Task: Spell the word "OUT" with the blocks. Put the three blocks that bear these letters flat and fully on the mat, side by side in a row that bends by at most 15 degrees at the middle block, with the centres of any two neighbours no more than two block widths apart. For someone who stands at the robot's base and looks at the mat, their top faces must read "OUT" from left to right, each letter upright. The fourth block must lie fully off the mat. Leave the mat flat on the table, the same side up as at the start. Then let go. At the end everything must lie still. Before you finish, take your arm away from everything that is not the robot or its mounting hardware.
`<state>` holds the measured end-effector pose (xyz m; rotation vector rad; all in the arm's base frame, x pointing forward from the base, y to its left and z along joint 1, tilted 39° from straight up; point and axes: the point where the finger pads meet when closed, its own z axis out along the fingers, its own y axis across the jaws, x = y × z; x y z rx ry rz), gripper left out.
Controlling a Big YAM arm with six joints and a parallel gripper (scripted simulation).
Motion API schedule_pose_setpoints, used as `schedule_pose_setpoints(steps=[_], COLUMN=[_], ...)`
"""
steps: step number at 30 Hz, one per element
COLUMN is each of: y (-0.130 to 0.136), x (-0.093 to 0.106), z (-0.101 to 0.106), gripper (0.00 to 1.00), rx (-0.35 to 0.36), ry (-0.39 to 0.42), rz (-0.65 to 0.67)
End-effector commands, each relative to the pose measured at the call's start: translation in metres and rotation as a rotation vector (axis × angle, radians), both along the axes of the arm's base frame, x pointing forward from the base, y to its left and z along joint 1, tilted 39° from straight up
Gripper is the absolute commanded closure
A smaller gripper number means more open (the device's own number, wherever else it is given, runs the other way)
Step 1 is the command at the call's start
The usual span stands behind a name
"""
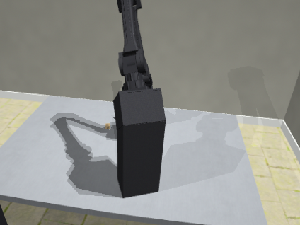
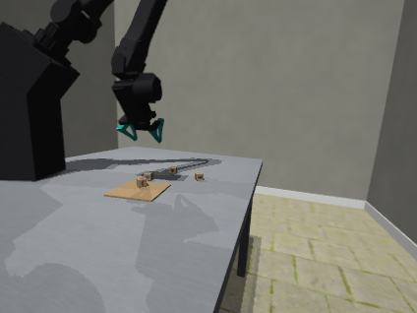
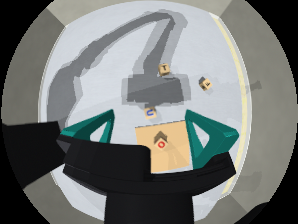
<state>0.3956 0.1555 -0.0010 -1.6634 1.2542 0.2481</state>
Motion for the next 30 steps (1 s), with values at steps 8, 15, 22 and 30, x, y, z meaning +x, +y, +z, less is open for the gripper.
schedule_pose_setpoints(steps=[8, 15, 22, 30], y=[-0.062, -0.066, -0.066, -0.068], x=[0.026, 0.029, 0.027, 0.028], z=[-0.005, -0.001, 0.000, 0.000], gripper=[0.00, 0.00, 0.00, 0.00], rx=[0.000, 0.005, 0.003, 0.003], ry=[0.004, -0.005, -0.005, -0.005], rz=[-0.003, 0.023, 0.022, 0.018])
